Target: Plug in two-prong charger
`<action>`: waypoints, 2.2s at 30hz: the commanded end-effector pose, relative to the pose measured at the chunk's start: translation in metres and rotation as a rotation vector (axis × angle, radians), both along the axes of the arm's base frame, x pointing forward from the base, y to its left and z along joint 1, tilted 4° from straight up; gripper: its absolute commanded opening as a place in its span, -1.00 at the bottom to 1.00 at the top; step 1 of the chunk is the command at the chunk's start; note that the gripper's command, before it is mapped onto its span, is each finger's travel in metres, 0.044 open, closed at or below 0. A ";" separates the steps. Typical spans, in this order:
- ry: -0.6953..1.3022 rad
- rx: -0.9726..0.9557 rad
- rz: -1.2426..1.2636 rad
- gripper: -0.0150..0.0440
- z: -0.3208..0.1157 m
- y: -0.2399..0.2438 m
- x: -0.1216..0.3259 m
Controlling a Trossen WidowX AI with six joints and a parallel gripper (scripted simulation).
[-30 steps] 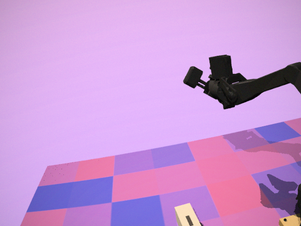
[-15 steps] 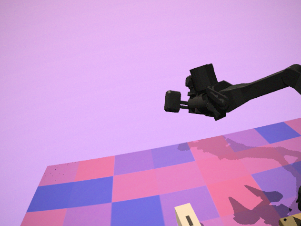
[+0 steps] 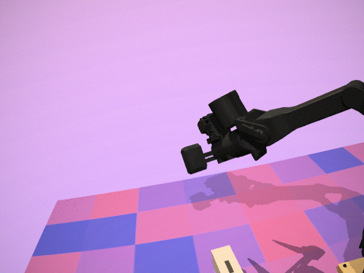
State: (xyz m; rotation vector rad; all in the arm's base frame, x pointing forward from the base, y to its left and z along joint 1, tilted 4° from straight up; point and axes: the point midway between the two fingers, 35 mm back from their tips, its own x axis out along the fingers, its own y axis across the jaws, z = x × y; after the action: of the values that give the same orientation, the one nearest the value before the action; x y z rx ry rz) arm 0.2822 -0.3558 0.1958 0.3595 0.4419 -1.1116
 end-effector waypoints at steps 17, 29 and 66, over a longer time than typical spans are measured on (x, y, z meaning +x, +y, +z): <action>0.399 0.059 0.497 1.00 -0.047 0.111 0.046; 0.625 0.063 0.816 1.00 -0.071 0.180 0.052; 1.203 -0.019 1.812 1.00 -0.112 0.357 -0.018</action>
State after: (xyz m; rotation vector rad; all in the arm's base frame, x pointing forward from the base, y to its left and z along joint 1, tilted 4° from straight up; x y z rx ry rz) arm 0.2747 -0.0093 0.0849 -0.7183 1.3815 0.5414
